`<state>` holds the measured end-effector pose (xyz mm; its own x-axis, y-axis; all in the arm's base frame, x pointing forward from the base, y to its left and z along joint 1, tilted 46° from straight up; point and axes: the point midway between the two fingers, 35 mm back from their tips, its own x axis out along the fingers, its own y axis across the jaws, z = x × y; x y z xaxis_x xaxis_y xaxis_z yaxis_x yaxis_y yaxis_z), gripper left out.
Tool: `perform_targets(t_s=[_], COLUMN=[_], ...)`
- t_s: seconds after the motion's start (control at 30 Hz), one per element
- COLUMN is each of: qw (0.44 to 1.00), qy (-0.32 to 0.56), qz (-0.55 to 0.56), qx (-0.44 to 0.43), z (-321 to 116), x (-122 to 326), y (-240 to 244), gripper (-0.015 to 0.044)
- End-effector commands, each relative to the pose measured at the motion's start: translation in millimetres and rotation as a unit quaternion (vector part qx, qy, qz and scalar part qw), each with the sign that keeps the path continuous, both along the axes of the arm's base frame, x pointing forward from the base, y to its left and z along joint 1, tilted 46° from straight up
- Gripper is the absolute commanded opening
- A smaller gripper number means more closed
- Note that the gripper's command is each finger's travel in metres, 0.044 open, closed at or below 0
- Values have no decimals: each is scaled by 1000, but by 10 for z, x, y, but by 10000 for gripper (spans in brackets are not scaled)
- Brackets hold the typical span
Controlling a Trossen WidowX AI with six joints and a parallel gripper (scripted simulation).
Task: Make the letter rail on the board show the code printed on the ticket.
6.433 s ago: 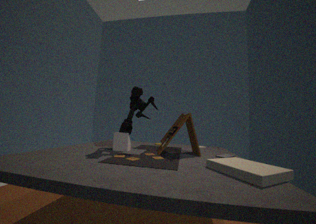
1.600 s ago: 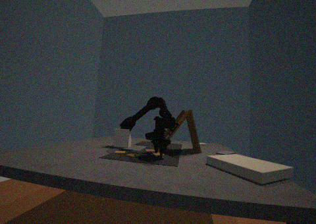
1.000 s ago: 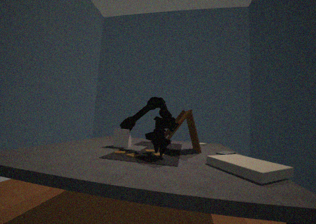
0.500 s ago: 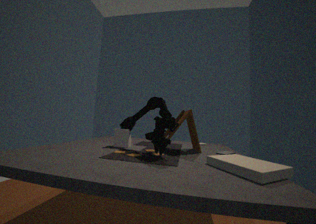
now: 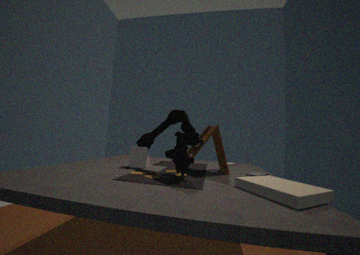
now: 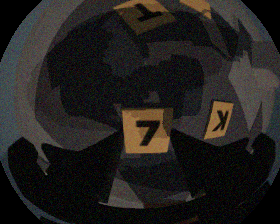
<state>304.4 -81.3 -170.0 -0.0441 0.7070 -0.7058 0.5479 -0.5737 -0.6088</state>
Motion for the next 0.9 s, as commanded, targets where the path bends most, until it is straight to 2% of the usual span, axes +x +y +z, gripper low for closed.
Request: perform_targets(t_s=[0.0, 0.87], qw=[1000, 1000], qy=[-1, -1], qz=[2, 2], qx=[-2, -2], z=[24, 166], x=[3, -10], y=[-24, -136], gripper=[0, 0])
